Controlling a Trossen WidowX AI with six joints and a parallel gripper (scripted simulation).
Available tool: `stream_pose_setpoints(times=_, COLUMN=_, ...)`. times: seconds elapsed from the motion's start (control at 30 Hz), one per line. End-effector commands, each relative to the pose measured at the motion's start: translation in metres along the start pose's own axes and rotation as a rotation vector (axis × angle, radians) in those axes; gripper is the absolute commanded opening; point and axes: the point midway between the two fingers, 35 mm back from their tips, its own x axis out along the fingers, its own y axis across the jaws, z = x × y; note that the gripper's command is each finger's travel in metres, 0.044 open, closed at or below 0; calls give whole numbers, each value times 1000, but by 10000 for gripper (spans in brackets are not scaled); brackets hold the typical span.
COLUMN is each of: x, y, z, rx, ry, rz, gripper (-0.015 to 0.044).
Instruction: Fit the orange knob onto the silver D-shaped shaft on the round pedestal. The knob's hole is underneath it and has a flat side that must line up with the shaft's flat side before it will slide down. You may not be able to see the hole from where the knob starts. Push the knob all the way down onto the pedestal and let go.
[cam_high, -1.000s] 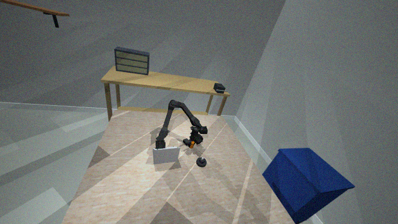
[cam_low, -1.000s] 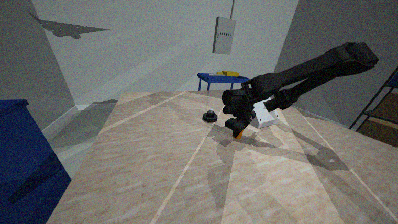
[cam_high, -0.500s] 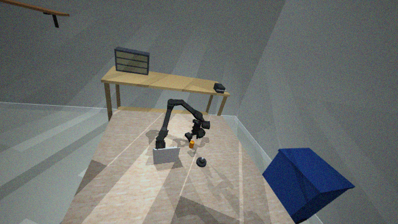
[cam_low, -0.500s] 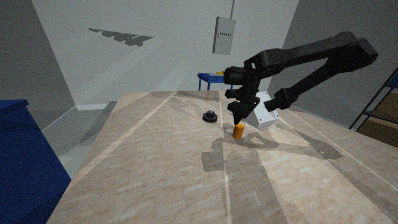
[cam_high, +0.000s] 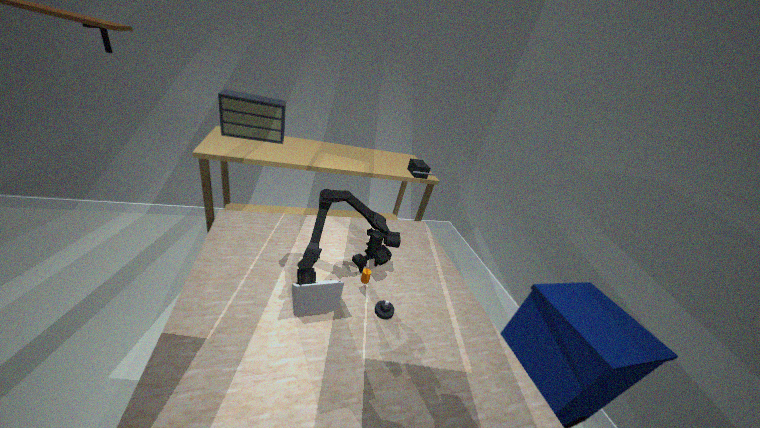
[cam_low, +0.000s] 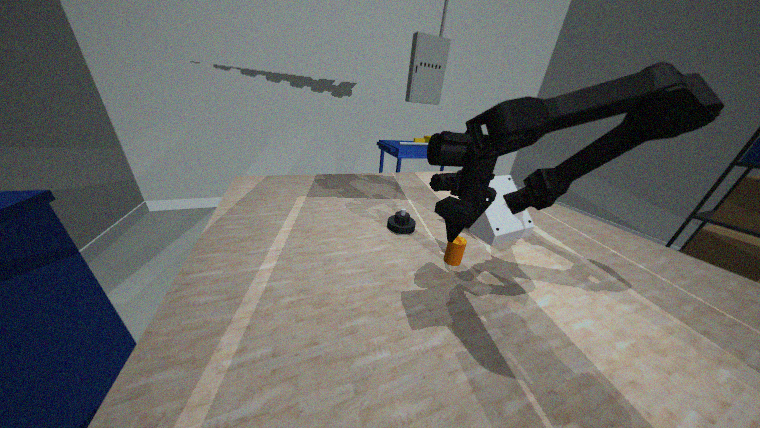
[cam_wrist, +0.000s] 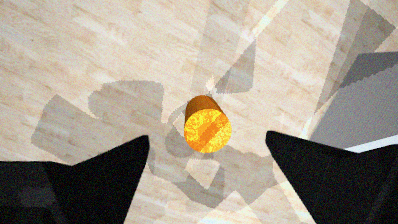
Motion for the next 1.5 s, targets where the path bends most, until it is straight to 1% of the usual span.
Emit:
stream_pose_setpoints(times=0.0, x=8, y=0, z=0, rx=5, ry=4, rz=-3, gripper=440)
stream_pose_setpoints(times=1.27, x=66, y=-1, z=-2, rx=4, ry=8, rz=-1, gripper=440)
stream_pose_setpoints(times=1.47, x=66, y=-1, z=-2, rx=4, ry=8, rz=-1, gripper=282)
